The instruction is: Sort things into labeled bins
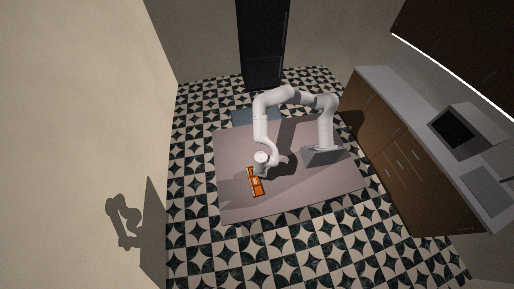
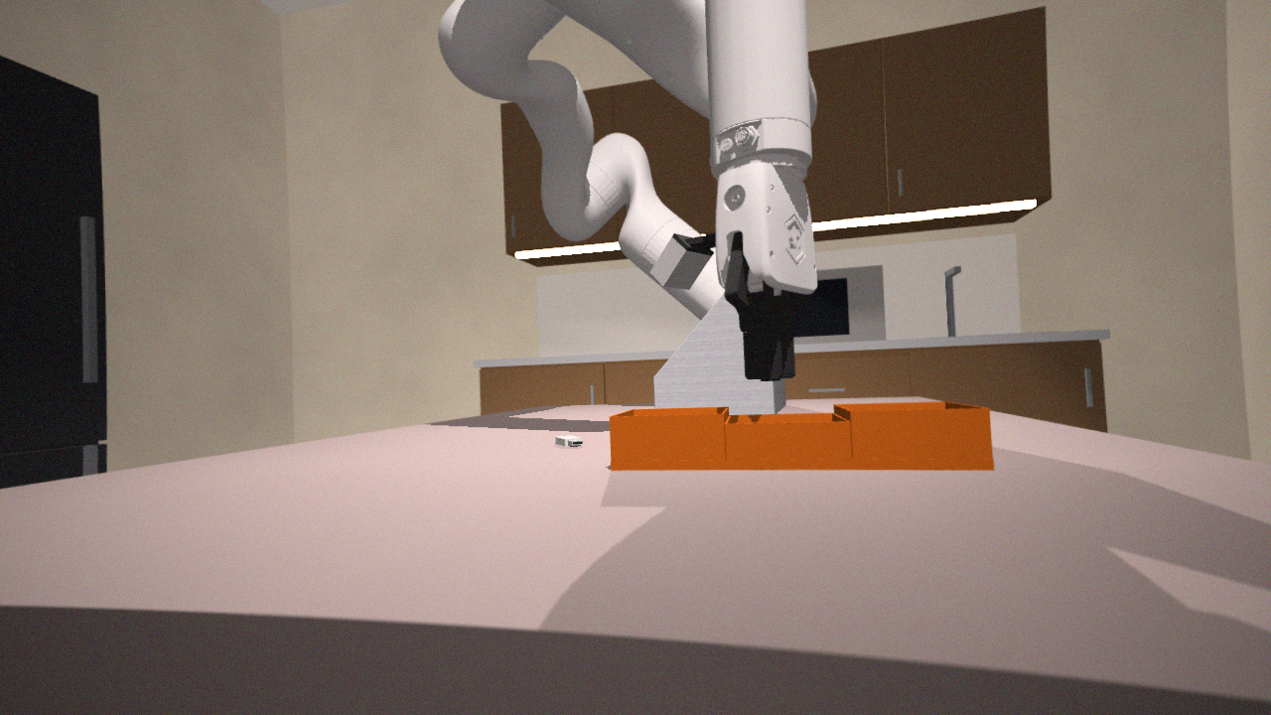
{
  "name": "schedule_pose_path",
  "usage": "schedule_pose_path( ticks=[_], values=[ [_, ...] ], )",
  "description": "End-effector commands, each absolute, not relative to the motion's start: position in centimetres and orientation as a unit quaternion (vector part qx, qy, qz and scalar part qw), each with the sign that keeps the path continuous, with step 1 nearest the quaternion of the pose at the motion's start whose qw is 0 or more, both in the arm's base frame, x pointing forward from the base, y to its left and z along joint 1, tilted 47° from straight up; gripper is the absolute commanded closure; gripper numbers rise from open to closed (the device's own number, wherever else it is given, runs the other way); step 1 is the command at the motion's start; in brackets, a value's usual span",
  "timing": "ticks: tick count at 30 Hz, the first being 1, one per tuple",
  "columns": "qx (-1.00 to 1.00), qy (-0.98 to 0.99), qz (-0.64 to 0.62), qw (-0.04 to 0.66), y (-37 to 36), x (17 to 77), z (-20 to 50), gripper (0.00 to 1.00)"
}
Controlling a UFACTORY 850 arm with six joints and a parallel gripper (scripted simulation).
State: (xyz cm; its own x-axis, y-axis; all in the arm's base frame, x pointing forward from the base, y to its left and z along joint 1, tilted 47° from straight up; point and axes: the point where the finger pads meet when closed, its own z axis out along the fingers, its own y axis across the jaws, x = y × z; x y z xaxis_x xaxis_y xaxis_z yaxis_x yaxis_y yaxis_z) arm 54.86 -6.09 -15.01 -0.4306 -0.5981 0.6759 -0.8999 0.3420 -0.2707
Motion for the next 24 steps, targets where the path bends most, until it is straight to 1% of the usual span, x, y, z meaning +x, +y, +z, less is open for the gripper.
schedule_pose_path(
  ticks=[1,4,8,9,17,24],
  values=[
    [0.477,-0.784,0.318,0.239,-4.9,55.8,-16.4,1.0],
    [0.534,-0.746,0.299,0.262,-3.8,56.4,-17.6,1.0],
    [0.552,-0.733,0.293,0.268,-3.0,56.9,-18.4,1.0],
    [0.581,-0.71,0.282,0.28,-2.6,57.1,-18.9,1.0],
    [0.651,-0.647,0.252,0.307,0.3,58.9,-22.1,1.0],
    [0.654,-0.644,0.25,0.309,0.6,59.2,-22.5,1.0]
  ],
)
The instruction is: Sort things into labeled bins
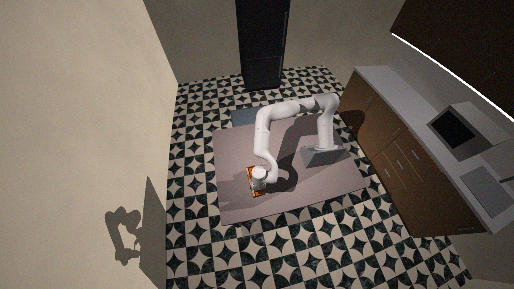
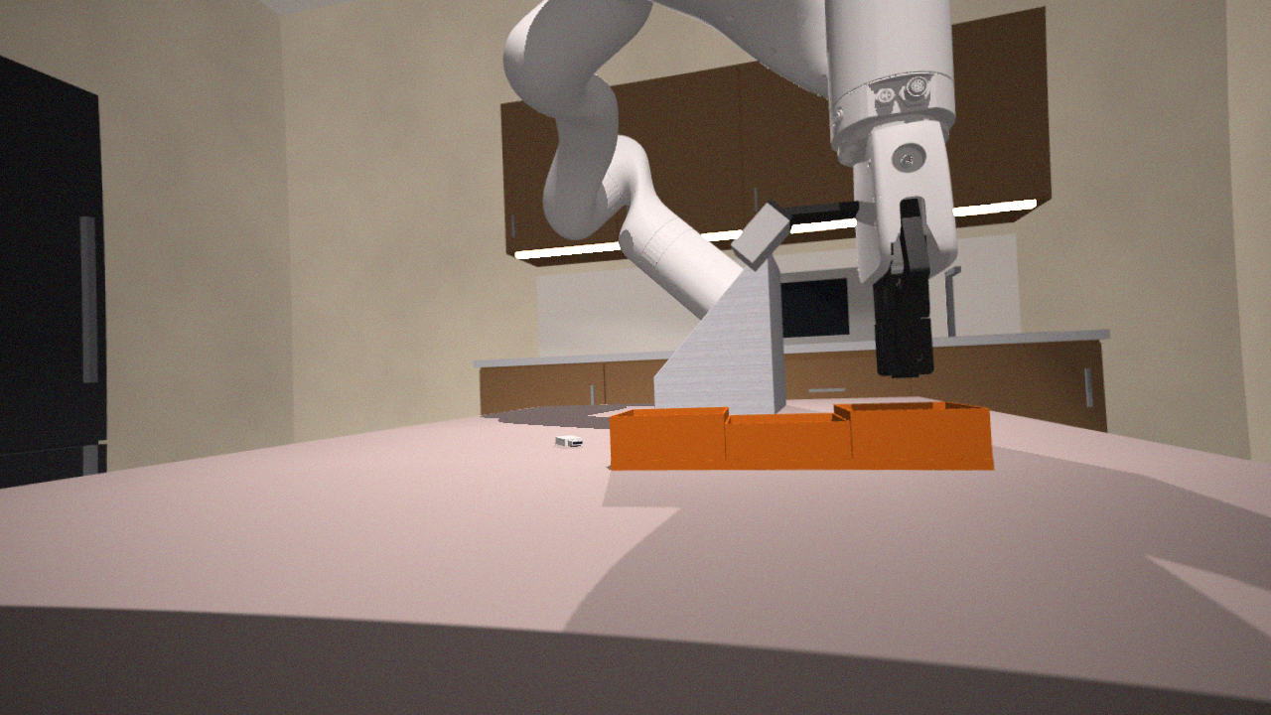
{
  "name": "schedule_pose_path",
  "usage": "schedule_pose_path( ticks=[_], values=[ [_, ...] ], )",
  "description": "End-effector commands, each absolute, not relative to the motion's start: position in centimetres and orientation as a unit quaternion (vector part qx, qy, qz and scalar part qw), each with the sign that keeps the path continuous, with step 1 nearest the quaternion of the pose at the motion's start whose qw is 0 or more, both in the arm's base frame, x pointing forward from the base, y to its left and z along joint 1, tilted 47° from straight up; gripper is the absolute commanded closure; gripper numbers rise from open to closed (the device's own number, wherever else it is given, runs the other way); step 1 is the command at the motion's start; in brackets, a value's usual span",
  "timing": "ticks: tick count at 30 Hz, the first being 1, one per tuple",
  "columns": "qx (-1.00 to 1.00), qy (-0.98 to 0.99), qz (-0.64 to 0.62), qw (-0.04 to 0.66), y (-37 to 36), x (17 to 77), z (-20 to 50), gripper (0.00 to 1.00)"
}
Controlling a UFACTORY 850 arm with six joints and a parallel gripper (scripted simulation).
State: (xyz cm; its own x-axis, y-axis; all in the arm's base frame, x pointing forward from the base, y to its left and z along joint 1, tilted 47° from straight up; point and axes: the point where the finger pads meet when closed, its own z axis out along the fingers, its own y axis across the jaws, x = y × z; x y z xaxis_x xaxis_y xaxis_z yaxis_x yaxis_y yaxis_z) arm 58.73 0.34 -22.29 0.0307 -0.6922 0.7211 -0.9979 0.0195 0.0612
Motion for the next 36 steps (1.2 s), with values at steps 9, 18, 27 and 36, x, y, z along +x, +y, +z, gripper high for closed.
schedule_pose_path(
  ticks=[9,18,27,36],
  values=[
    [0.654,-0.644,0.25,0.309,0.3,58.9,-22.1,1.0],
    [0.654,-0.644,0.25,0.309,-0.4,58.8,-22.6,1.0],
    [0.654,-0.644,0.25,0.309,-1.7,58.7,-23.8,1.0],
    [0.654,-0.644,0.25,0.309,-2.7,58.6,-24.8,1.0]
  ],
)
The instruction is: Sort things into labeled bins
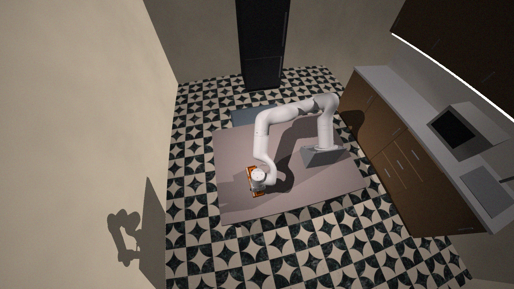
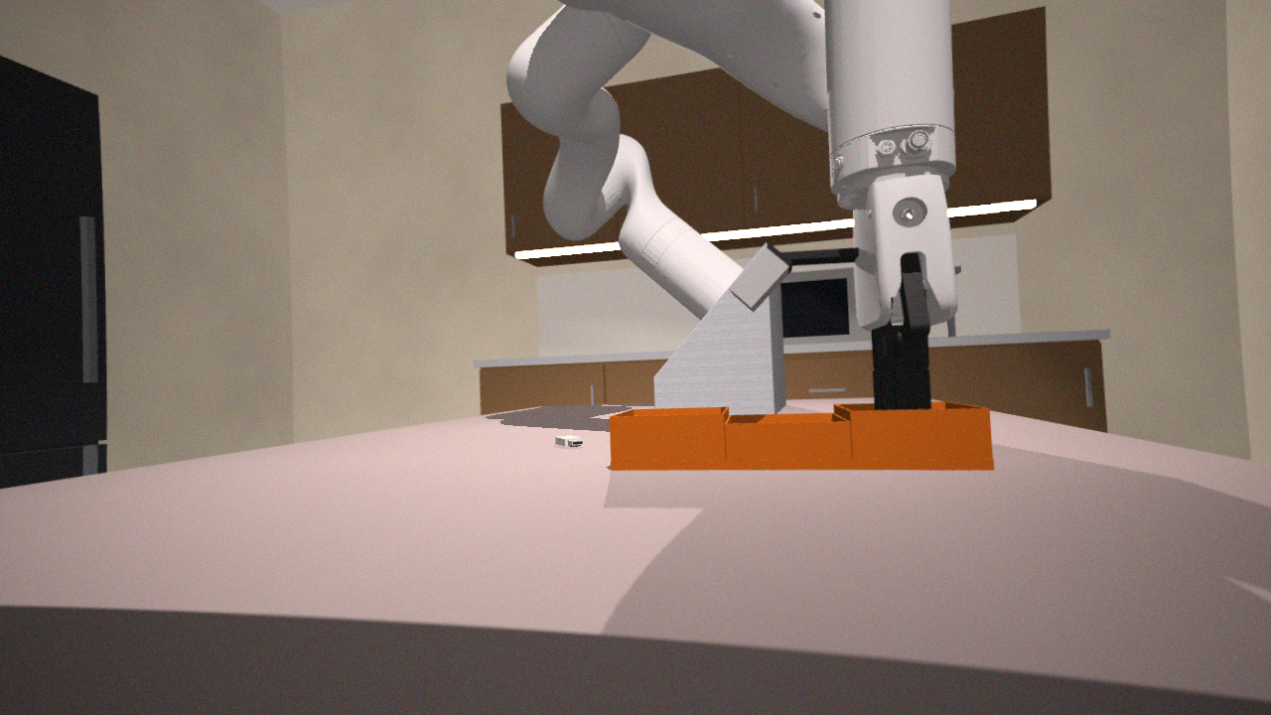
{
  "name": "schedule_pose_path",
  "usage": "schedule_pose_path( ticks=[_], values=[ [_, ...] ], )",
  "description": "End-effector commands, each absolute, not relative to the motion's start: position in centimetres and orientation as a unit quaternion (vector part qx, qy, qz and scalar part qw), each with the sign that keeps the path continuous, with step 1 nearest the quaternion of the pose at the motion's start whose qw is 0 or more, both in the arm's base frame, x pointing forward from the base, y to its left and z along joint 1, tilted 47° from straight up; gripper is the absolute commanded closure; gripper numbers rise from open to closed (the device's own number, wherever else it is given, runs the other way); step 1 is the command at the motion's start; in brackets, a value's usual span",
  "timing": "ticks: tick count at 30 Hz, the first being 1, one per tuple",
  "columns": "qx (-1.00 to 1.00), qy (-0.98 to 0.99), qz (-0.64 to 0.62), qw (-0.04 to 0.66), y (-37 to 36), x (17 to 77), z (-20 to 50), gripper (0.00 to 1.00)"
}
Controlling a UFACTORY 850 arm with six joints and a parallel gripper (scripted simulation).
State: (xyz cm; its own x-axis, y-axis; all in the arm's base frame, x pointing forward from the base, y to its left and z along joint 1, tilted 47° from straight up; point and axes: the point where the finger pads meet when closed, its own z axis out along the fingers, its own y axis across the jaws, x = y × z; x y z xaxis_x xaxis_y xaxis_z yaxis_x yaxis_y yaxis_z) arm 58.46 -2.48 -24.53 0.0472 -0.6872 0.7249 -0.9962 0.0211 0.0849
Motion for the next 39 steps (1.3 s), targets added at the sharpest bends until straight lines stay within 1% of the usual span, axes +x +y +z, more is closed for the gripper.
schedule_pose_path(
  ticks=[1,18,19,39],
  values=[
    [0.654,-0.644,0.25,0.309,-2.86,58.55,-24.91,1.0],
    [0.654,-0.644,0.25,0.309,-3.14,58.44,-24.96,1.0],
    [0.654,-0.644,0.25,0.309,-3.14,58.44,-24.96,0.7],
    [0.654,-0.644,0.25,0.309,-2.85,58.47,-24.69,0.7]
  ],
)
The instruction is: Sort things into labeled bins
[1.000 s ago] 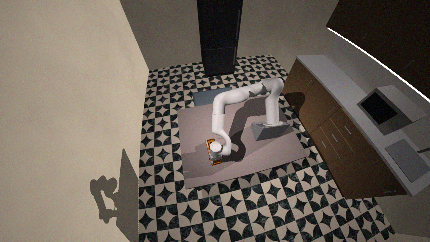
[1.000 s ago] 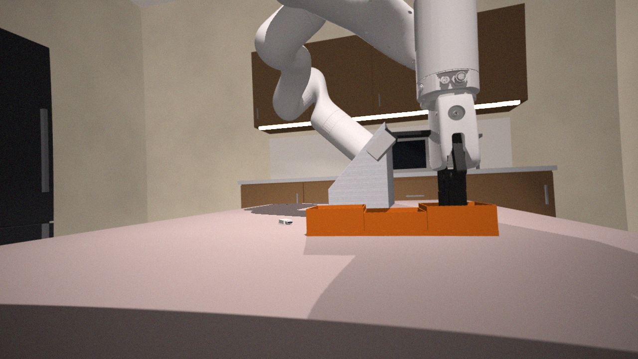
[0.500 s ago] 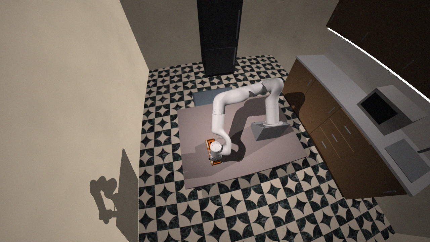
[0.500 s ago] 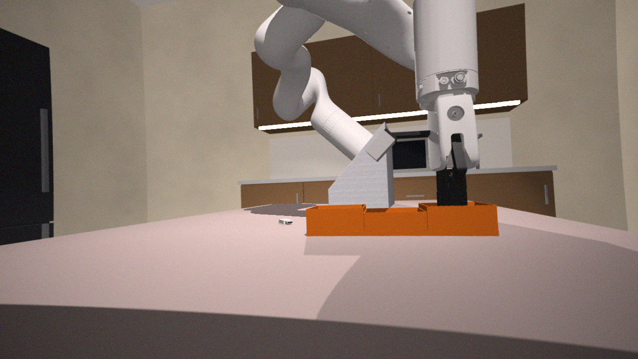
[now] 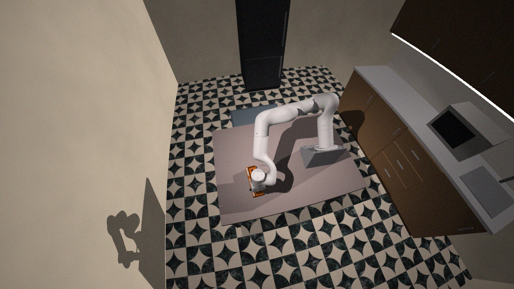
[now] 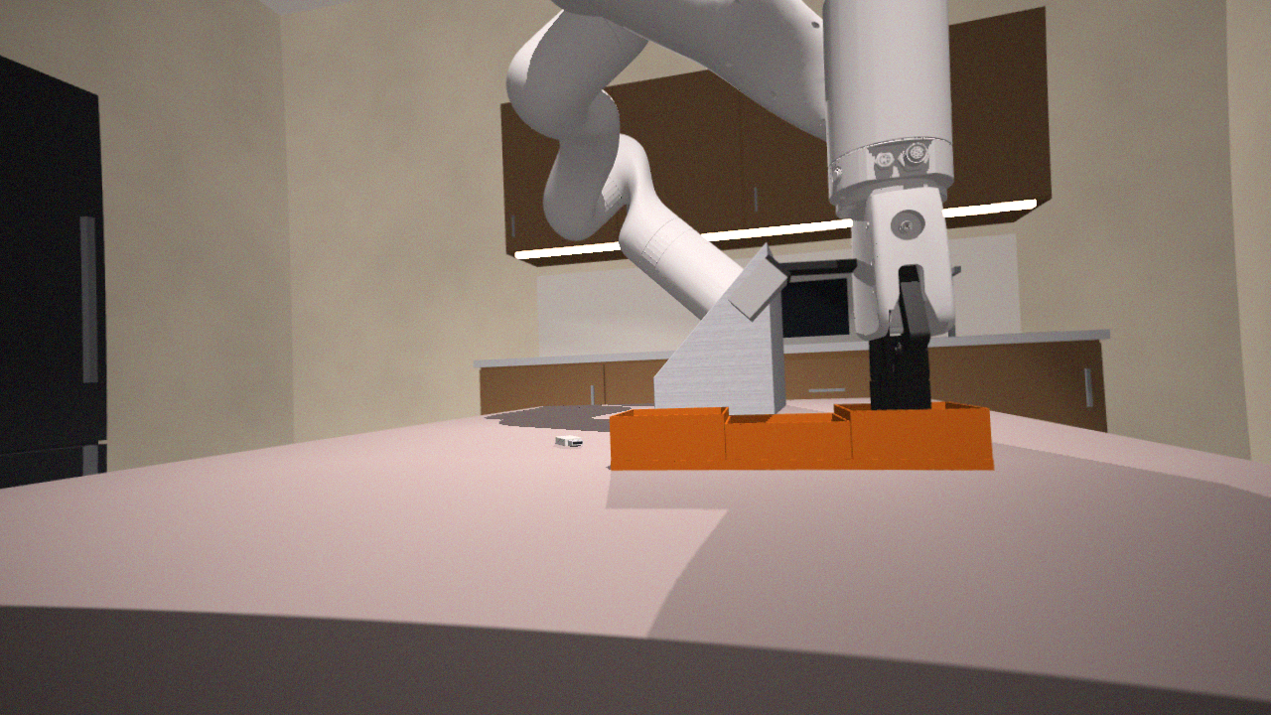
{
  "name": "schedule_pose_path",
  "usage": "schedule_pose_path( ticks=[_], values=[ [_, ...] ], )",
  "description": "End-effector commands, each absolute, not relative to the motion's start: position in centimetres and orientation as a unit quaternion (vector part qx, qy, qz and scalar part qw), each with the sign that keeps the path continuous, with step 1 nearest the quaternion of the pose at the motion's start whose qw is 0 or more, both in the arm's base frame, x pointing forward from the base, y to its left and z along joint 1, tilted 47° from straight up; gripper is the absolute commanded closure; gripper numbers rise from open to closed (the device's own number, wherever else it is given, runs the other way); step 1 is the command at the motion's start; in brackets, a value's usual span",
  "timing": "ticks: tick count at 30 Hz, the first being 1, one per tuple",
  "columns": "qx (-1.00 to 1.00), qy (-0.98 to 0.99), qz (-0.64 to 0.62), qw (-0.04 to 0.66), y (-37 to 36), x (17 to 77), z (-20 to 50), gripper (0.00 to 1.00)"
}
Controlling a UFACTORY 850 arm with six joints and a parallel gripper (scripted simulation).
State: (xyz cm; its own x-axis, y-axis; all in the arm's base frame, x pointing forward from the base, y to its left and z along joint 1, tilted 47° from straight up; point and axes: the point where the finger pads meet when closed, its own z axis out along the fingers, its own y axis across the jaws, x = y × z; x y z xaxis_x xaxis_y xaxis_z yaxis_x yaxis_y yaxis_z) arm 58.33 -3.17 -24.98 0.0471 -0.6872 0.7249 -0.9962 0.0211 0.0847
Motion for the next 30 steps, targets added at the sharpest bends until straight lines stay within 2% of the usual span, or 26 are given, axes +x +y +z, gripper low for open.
schedule_pose_path(
  ticks=[1,30],
  values=[
    [0.654,-0.644,0.25,0.309,-2.8,58.5,-24.6,0.7],
    [0.654,-0.644,0.25,0.309,0.1,58.8,-21.9,0.7]
  ],
)
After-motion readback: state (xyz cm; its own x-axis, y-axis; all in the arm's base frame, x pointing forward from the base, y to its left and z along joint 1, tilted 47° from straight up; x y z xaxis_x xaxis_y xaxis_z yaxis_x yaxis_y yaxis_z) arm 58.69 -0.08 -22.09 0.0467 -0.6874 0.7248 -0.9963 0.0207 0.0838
